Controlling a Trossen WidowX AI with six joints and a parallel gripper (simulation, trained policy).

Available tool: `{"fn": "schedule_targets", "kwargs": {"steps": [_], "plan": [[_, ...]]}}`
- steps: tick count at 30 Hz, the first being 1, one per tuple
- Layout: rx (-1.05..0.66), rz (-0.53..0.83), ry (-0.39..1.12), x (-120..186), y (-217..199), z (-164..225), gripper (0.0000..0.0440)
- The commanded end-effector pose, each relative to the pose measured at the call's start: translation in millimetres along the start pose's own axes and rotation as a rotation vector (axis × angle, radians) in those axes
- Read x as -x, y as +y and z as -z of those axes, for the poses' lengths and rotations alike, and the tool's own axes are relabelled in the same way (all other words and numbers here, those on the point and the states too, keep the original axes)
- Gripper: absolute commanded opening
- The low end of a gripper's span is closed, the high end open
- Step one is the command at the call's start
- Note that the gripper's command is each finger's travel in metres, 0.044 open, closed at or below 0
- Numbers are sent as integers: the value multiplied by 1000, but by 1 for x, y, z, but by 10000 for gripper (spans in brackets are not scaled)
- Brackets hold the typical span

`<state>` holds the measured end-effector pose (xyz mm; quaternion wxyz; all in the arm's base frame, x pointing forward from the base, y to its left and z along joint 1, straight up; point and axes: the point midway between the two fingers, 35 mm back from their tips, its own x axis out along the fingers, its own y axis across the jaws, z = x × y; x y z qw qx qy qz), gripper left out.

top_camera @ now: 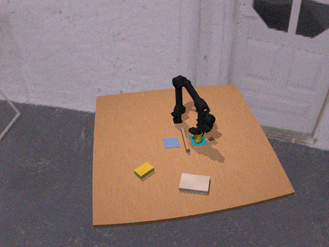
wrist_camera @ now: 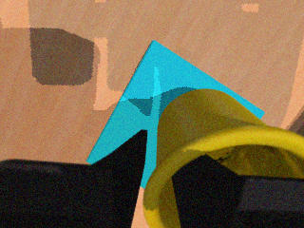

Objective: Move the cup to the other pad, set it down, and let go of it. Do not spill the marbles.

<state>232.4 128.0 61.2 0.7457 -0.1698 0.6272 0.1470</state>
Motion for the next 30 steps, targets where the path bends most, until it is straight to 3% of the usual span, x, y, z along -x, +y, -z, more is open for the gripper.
{"fn": "schedule_targets", "kwargs": {"steps": [1, 3, 11, 30], "plan": [[-15, -6, -18, 0, 0, -1, 114], [-24, -16, -40, 3, 0, -4, 149], [-34, -42, -105, 15, 0, -11, 143], [-75, -103, -189, 49, 0, -1, 227]]}}
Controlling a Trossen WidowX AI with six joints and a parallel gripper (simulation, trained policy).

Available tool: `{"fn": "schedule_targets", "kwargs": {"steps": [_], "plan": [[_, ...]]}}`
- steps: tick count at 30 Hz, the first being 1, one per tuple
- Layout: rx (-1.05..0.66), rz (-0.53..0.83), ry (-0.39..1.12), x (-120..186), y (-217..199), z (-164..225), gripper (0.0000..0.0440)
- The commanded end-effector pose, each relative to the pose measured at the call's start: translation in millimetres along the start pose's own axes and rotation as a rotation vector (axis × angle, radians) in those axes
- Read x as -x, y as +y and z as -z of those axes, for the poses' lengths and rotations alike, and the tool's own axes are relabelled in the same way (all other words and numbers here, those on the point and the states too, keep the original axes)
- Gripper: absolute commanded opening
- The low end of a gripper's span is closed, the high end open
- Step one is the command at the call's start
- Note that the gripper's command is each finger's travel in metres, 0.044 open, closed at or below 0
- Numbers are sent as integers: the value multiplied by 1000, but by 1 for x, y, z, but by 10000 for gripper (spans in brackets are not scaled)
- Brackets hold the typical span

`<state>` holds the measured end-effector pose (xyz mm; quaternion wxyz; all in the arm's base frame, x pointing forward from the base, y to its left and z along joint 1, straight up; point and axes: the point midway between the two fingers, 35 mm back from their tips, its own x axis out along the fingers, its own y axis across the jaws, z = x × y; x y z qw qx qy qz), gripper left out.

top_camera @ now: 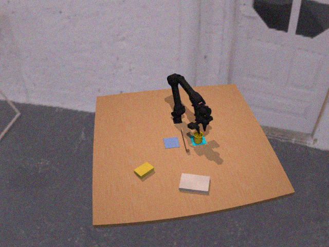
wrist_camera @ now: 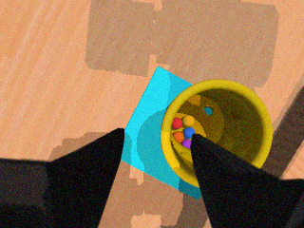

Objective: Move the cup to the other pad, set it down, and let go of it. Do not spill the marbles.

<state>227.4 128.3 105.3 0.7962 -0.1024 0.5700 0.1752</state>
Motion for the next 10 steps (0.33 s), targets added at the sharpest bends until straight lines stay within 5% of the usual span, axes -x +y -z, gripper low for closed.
{"fn": "schedule_targets", "kwargs": {"steps": [1, 10], "plan": [[-12, -12, -18, 7, 1, 0, 232], [-26, -25, -98, 33, 0, -9, 314]]}}
